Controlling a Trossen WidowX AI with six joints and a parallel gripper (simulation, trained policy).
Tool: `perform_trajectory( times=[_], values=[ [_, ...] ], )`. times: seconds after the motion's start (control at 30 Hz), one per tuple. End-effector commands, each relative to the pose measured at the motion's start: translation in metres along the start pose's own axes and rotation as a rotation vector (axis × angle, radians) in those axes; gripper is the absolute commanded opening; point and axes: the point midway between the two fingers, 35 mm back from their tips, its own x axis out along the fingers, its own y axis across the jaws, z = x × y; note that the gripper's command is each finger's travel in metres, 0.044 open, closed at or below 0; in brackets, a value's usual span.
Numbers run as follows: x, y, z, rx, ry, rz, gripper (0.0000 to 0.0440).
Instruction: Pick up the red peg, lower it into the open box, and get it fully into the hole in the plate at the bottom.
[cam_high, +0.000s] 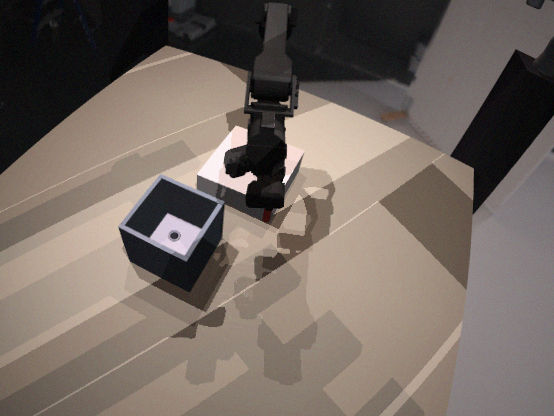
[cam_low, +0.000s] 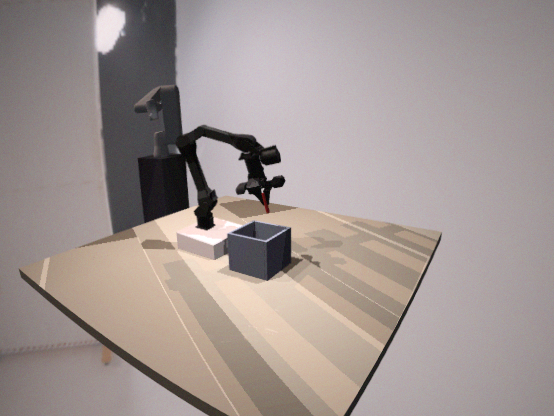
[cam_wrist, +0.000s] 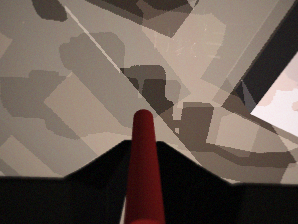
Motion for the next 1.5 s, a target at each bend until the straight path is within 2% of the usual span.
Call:
perform_trajectory(
  times=[0.0,0.63,1.47],
  values=[
    [-0.011,0.004,0.010,-0.004,-0.029,0.013,0.0000],
    [-0.034,0.010,0.074,0.023,-0.157,-0.011,0.0000],
    [-0.026,0.013,0.140,0.058,-0.183,-0.086,0.0000]
  ],
)
